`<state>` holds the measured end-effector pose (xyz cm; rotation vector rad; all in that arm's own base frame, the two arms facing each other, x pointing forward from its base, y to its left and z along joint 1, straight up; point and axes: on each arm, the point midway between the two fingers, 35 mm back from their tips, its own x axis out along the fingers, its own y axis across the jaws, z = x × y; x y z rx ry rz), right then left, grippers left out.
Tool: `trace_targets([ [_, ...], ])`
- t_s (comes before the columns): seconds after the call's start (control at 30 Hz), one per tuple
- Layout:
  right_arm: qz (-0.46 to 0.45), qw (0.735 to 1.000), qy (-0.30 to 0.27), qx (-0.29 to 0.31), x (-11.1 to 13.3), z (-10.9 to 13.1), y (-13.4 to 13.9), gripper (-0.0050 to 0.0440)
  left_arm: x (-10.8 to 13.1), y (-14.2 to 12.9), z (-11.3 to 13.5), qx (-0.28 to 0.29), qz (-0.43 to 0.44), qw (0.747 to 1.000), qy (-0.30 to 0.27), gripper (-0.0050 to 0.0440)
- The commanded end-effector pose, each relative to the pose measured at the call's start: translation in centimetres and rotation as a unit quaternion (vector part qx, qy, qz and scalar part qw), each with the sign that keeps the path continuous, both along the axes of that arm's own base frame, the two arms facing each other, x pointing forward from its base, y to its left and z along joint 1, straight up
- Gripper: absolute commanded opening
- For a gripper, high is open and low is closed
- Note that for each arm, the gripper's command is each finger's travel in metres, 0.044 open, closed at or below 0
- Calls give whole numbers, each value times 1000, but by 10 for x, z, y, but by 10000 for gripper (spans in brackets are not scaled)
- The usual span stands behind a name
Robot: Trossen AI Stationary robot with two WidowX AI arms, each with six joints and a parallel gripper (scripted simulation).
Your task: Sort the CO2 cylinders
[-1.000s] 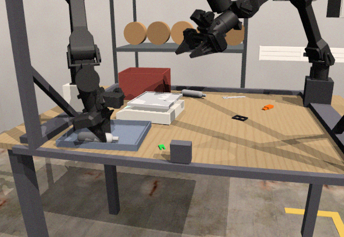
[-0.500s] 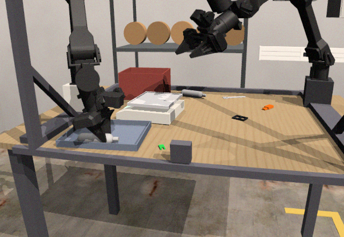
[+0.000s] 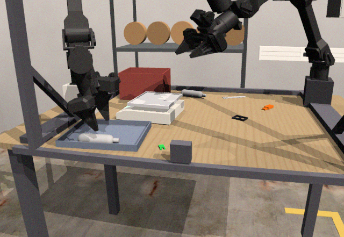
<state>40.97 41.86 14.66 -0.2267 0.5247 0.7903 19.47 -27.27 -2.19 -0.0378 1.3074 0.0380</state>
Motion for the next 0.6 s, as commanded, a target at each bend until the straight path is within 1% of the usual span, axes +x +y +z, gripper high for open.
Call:
trace_targets([
  [0.0,-2,1000,-11,12,2,17,0,440,0,-7,22,-19,4,1000,-6,440],
  [0.03,-4,1000,-10,11,3,17,-3,440,-2,-5,21,-18,5,1000,-1,440],
  [0.1,-9,1000,-12,13,2,25,-13,440,-1,-2,24,-31,14,999,6,440],
  [0.17,-9,1000,-12,13,2,25,-13,440,-1,-2,24,-31,14,999,6,440],
  [0.23,-18,1000,-12,13,4,32,-28,440,10,-9,39,-68,30,997,2,440],
  [0.37,-48,999,-12,11,5,52,-75,440,38,-14,75,-154,70,986,-10,440],
  [0.57,-100,995,-12,9,-5,75,-153,440,77,-6,138,-277,119,953,-39,440],
])
